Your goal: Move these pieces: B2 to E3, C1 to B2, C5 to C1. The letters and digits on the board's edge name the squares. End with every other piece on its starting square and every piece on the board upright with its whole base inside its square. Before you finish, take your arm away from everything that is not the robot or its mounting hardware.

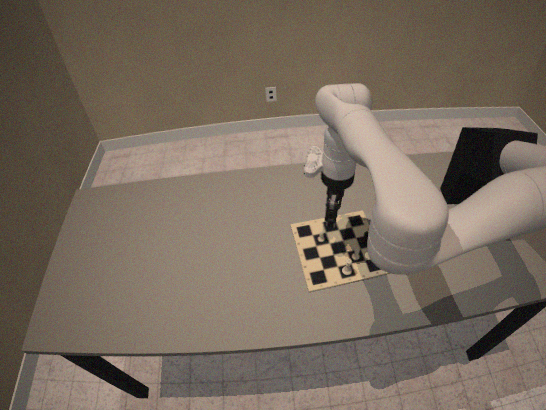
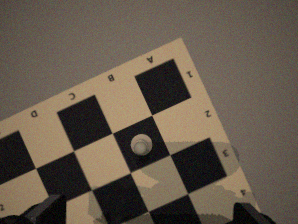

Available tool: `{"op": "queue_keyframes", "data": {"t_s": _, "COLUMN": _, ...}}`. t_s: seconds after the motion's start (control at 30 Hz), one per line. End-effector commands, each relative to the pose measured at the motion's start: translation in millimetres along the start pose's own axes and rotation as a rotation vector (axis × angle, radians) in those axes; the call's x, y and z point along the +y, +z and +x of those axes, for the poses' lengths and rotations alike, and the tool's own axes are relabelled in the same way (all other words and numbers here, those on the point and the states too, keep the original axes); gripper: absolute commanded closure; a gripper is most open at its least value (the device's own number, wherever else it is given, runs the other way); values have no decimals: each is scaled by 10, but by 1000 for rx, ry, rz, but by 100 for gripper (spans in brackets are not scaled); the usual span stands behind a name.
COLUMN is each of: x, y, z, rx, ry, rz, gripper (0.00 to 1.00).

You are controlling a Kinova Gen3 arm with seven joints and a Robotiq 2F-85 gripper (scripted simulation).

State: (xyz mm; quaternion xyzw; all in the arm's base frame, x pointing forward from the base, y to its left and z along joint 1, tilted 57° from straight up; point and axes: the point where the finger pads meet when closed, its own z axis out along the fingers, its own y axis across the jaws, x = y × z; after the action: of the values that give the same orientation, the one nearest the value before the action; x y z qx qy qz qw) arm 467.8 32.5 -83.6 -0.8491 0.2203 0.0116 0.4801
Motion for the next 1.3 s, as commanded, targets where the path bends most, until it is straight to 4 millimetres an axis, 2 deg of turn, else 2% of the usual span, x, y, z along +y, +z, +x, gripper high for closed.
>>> {"op": "queue_keyframes", "data": {"t_s": 0.0, "x": 15, "y": -18, "z": -63, "rx": 3, "ry": -42, "rz": 0, "gripper": 0}}
{"op": "queue_keyframes", "data": {"t_s": 0.8, "x": 103, "y": -46, "z": -662, "rx": 0, "ry": -613, "rz": -1, "gripper": 0}}
{"op": "queue_keyframes", "data": {"t_s": 1.27, "x": 109, "y": -54, "z": -868, "rx": -5, "ry": -793, "rz": 1, "gripper": 0}}
